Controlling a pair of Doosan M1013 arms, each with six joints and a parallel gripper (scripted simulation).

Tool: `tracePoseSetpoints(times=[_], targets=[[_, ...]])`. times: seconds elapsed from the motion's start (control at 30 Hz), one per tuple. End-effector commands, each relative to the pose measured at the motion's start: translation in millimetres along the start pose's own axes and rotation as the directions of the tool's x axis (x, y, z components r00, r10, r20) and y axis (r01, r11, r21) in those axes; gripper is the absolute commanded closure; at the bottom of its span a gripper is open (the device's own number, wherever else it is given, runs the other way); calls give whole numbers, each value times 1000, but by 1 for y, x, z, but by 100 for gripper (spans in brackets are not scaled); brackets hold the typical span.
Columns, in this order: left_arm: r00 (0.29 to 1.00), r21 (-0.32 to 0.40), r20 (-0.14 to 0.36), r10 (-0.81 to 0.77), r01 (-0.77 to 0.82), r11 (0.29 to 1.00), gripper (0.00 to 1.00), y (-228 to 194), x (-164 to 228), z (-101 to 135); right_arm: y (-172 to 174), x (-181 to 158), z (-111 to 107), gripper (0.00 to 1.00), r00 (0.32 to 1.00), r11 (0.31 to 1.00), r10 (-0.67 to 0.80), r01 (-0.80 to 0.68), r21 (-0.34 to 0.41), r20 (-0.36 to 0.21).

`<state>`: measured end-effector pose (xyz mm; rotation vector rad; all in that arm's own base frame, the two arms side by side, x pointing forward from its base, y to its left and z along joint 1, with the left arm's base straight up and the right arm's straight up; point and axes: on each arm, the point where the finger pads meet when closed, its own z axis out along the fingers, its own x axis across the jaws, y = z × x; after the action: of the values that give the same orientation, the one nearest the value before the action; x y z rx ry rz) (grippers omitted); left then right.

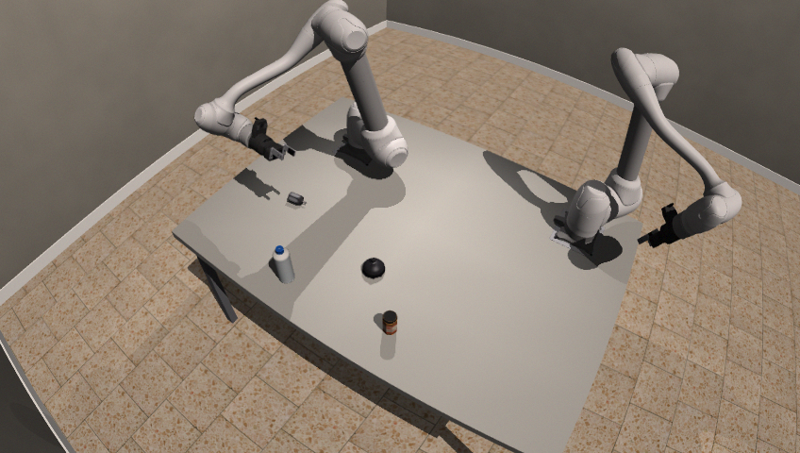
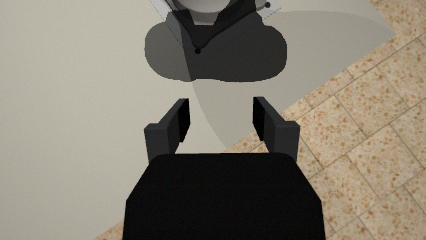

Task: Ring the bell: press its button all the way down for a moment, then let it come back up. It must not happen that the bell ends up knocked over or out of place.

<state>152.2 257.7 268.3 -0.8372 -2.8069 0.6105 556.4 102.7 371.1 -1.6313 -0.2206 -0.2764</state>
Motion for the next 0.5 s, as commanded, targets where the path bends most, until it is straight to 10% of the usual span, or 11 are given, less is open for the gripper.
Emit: tracePoseSetpoints(times=[0.0, 0.47], targets=[[996, 3, 41, -79, 79, 997, 0, 1, 30, 0, -1, 0, 0, 0, 1000, 1000, -1, 1, 0, 0], [878, 58, 203, -433, 431, 901, 0, -37, 146, 21, -1, 0, 0, 0, 1000, 1000, -1, 1, 0, 0]])
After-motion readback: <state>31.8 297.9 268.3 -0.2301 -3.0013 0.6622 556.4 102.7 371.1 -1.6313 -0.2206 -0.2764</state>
